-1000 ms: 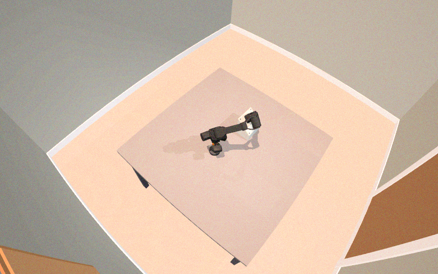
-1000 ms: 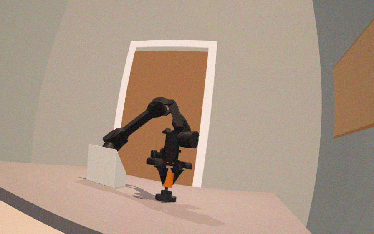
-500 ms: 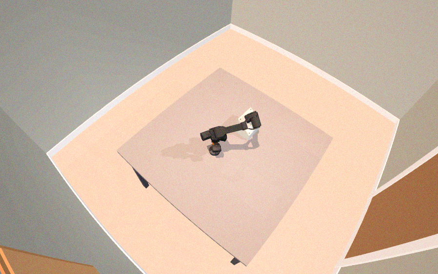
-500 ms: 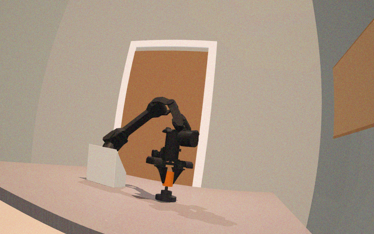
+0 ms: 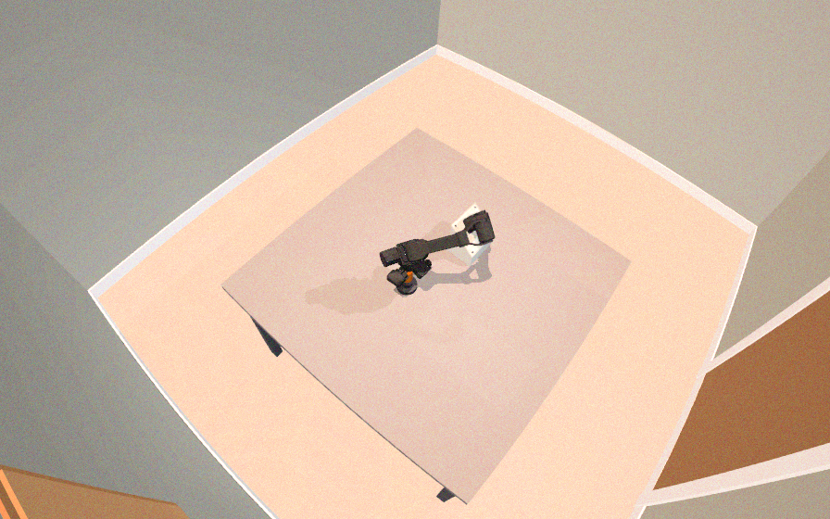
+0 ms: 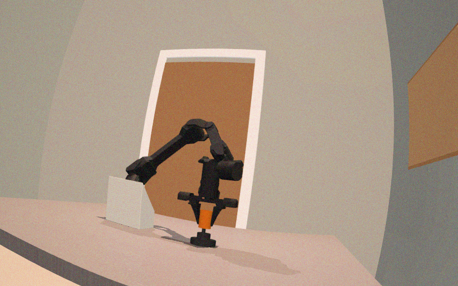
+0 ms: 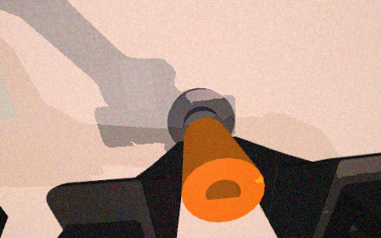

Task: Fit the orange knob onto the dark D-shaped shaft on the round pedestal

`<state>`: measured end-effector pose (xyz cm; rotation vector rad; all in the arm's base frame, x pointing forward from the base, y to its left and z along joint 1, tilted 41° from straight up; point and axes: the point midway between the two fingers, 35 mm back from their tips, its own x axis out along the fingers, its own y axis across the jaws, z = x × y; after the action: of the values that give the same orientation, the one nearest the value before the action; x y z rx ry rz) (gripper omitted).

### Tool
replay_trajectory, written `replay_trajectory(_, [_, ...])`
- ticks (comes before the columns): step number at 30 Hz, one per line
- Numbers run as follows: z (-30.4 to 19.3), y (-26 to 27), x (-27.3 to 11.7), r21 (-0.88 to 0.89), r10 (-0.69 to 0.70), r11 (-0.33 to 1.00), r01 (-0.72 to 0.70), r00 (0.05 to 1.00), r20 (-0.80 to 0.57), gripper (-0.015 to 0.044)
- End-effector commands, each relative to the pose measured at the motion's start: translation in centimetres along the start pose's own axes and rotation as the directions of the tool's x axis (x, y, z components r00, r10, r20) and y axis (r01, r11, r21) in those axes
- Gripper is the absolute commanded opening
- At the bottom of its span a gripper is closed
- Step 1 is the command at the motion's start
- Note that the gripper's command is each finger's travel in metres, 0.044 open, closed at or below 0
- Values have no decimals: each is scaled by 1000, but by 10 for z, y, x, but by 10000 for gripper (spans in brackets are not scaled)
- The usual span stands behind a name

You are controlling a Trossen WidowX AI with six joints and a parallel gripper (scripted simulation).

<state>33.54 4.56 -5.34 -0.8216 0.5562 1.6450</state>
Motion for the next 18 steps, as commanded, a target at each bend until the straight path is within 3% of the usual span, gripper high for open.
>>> replay_trajectory(1, [0, 1, 1, 333, 0, 943, 0, 1000, 0, 0])
replay_trajectory(8, [0, 0, -1, 735, 0, 678, 1, 1000, -1, 0])
replay_trajectory(13, [0, 0, -3, 923, 0, 386, 1, 1000, -1, 0])
replay_trajectory(18, [1, -1, -4, 999, -1, 48, 1, 1000, -1, 0])
